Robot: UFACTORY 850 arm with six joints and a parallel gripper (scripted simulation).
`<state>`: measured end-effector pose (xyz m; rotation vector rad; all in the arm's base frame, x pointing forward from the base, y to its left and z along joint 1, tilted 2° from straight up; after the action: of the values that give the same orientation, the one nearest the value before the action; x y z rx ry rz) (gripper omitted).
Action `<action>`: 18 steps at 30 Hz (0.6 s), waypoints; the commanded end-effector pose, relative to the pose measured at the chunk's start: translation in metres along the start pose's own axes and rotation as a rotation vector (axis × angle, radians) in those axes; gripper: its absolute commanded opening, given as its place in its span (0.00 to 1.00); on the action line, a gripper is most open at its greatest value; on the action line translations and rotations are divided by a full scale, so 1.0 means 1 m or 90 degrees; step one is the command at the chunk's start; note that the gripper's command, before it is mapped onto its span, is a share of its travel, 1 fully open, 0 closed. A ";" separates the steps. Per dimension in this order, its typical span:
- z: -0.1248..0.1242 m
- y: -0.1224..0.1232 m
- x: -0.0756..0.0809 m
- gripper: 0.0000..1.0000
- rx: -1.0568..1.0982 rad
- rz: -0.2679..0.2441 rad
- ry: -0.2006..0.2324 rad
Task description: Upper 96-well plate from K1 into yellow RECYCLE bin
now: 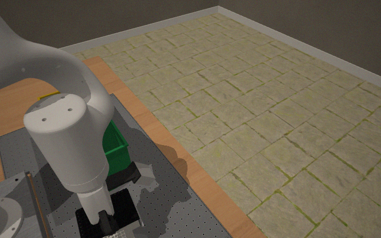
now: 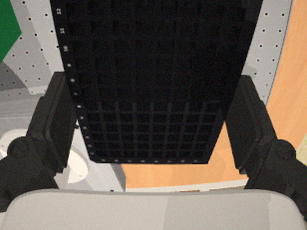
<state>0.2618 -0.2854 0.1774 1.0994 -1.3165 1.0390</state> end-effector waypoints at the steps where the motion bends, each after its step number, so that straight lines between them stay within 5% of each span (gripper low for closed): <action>1: 0.000 -0.001 0.008 0.00 0.000 0.001 0.001; 18: 0.000 -0.001 0.033 0.00 0.000 0.001 0.001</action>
<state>0.2620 -0.2865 0.2038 1.0994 -1.3165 1.0390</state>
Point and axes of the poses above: the point where the finger pads meet when closed, its own x axis back along the fingers, its own z axis across the jaws, y = z × x, the point moved 3 cm from there along x, back along the fingers, and after that the axes turned 3 degrees about x, right-handed, at the moved point
